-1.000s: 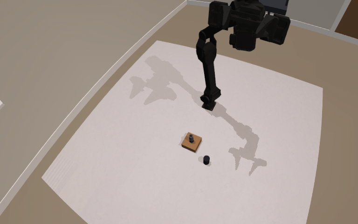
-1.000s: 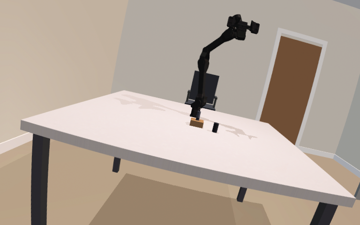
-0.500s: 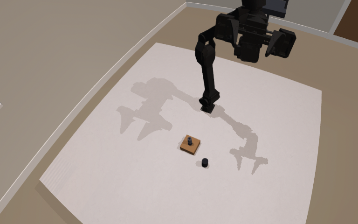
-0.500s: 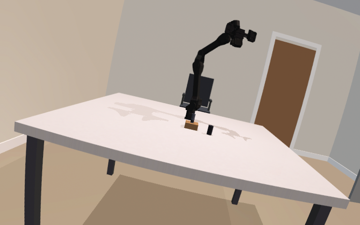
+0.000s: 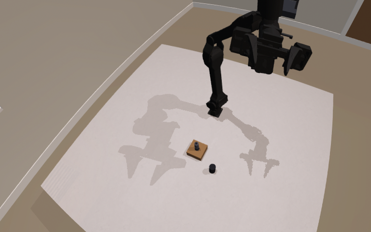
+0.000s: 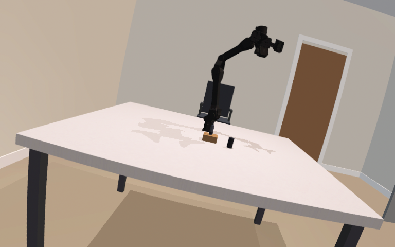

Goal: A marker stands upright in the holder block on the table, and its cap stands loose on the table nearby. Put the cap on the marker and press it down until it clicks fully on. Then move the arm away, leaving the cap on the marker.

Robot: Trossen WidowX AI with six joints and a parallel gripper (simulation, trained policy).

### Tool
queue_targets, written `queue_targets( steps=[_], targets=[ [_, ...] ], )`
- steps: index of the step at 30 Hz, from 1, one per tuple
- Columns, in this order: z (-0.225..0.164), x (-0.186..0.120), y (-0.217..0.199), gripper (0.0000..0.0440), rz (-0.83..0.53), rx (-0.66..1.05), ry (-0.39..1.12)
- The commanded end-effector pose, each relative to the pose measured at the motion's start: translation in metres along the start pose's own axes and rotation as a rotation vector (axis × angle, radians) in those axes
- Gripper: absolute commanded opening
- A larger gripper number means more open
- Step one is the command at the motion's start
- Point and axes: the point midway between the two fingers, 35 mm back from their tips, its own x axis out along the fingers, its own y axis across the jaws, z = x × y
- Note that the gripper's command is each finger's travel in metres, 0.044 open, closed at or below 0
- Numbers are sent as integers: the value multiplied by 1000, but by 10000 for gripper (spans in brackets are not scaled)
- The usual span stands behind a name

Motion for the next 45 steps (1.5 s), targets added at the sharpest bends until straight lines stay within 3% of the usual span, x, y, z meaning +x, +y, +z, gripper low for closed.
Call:
queue_targets(
  steps=[1,22,45],
  targets=[
    [12,3,-12,323,-32,-16,-32],
    [60,11,-47,326,-145,-56,-172],
    [115,18,-75,328,-251,-221,-333]
  ],
)
